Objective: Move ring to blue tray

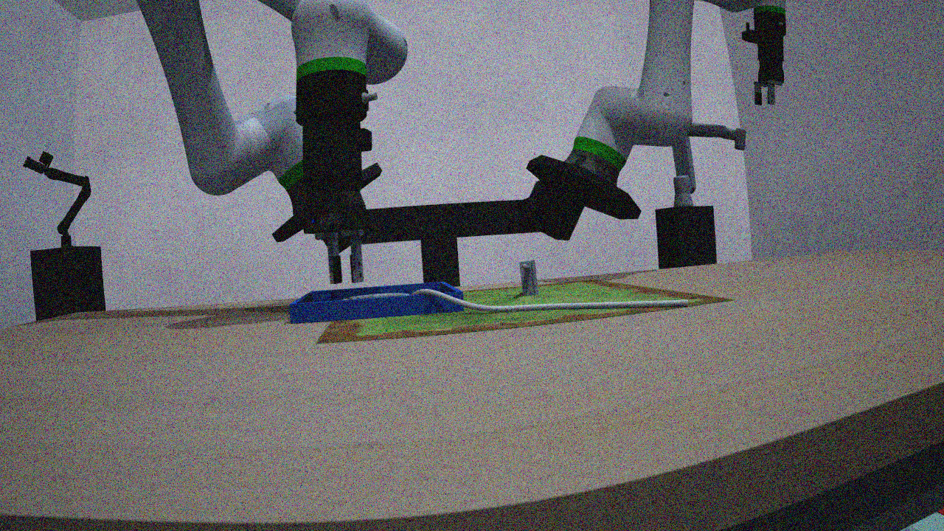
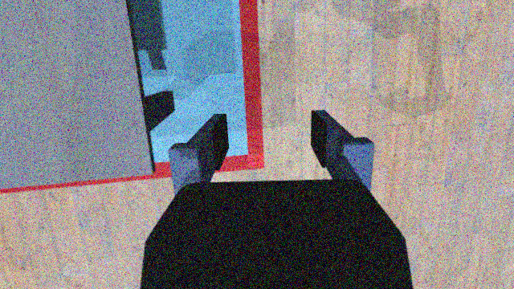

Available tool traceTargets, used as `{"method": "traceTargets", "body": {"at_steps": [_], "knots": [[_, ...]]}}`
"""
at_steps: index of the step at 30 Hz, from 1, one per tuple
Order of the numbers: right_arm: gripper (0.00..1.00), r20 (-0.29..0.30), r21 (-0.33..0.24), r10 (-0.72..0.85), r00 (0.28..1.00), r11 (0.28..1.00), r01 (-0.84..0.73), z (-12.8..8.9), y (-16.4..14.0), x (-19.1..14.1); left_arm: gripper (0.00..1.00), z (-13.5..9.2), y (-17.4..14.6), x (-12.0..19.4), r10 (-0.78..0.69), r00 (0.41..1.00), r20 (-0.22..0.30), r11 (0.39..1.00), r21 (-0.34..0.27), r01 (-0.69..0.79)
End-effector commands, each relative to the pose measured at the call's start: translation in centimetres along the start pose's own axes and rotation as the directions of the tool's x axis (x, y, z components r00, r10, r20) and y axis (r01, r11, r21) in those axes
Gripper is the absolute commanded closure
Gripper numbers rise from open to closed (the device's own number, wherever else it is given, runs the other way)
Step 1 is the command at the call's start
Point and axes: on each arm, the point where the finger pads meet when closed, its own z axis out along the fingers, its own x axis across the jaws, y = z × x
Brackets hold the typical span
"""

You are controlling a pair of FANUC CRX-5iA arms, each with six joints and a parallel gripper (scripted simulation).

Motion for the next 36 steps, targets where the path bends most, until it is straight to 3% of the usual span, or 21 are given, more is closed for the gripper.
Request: {"method": "traceTargets", "body": {"at_steps": [1, 14, 36], "knots": [[0.45, -0.001, -0.001, 0.0, 1.0, 1.0, 0.0, -2.4, 0.1, 0.0, 0.0, -0.1, 0.0, 0.0, 0.0, 1.0, 0.0, 1.0, -0.002, 0.0], [0.45, -0.001, -0.001, 0.0, 1.0, 1.0, 0.0, -7.4, 0.1, 0.0, 0.0, -0.1, 0.0, 0.0, 0.0, 1.0, 0.0, 1.0, -0.002, 0.0], [0.45, -0.001, -0.001, 0.0, 1.0, 1.0, 0.0, -7.6, 0.1, 0.0, 0.0, -0.1, 0.0, 0.0, 0.0, 1.0, 0.0, 1.0, -0.002, 0.0]]}}
